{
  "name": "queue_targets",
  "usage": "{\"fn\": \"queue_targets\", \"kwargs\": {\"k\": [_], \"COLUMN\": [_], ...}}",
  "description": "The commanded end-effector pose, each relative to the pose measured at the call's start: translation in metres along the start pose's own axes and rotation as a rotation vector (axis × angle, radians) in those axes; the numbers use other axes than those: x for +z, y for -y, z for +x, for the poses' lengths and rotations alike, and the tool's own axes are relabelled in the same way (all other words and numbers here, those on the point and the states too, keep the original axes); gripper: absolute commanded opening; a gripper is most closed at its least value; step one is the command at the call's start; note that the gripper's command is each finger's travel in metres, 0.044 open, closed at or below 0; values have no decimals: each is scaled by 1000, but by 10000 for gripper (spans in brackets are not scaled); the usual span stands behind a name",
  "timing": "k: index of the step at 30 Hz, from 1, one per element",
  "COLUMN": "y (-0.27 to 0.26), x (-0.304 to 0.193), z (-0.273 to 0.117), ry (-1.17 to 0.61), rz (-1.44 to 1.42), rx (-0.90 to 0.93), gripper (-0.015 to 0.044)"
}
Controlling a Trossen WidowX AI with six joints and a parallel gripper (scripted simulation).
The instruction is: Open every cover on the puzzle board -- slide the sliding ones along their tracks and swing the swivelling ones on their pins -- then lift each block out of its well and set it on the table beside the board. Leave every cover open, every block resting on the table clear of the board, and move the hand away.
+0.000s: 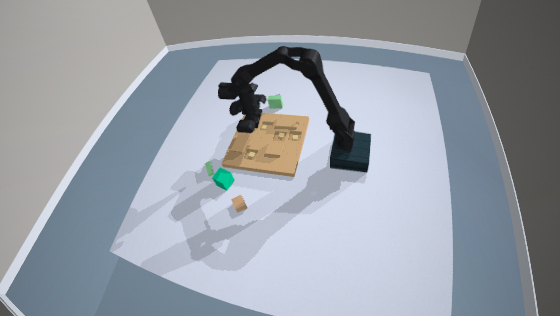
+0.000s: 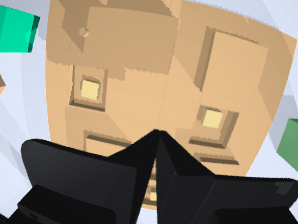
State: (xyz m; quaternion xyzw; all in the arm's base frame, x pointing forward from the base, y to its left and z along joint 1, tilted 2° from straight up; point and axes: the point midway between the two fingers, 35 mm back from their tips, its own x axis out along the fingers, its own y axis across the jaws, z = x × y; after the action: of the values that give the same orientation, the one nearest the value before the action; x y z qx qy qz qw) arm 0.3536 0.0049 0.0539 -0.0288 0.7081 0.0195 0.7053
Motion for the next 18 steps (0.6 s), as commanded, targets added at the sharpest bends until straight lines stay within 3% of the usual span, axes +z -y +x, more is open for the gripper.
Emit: {"fn": "queue_targets", "kwargs": {"k": [1, 18], "y": [5, 19], "x": [-19, -118], "z": [-4, -5], "ry": [0, -3], "rz": [92, 1167], "rx": [-2, -9], "gripper": [0, 0]}}
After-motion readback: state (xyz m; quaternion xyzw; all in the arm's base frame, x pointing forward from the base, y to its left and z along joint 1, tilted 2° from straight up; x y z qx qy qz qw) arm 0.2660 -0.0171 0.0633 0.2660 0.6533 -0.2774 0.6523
